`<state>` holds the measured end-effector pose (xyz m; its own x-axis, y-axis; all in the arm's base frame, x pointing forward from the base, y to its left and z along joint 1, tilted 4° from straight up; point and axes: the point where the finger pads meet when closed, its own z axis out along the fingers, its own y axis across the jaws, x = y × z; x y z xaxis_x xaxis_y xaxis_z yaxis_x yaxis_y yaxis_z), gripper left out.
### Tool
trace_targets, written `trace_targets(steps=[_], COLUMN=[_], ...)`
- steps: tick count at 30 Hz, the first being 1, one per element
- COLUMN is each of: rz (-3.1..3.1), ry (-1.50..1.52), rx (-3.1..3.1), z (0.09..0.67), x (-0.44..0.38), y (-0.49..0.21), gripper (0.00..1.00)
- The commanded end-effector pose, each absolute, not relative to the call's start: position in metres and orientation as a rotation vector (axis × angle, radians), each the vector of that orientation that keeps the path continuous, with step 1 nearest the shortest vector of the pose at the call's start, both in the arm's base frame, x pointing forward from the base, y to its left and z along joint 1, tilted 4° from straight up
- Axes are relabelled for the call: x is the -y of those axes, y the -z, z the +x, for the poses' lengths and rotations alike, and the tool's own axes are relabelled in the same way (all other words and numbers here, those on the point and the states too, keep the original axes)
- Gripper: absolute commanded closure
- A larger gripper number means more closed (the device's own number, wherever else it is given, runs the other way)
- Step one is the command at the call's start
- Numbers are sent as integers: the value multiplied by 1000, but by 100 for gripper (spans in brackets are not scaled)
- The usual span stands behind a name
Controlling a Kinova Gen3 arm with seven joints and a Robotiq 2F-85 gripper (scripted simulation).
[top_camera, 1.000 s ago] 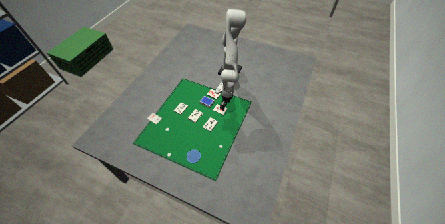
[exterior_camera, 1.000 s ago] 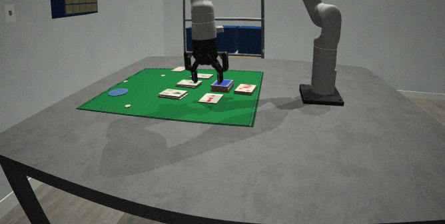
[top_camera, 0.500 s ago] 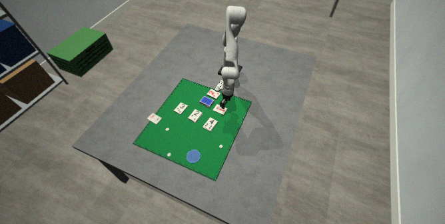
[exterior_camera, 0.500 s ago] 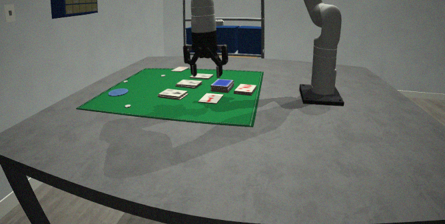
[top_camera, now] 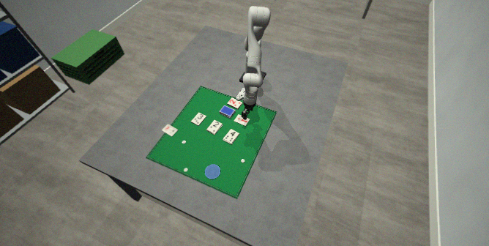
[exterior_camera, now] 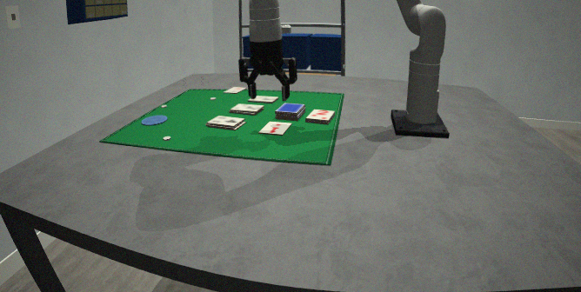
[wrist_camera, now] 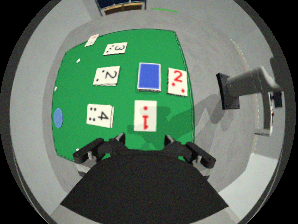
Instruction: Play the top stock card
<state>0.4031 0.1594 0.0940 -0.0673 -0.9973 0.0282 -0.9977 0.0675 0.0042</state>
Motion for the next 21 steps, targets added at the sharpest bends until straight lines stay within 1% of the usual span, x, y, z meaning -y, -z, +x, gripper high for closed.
trace_targets(steps=[1,21], rz=[2139,2165], ry=[-20,33], rx=[2286,2313], z=[405,405], x=[-159,-158], y=[-95,-96], gripper=[15,15])
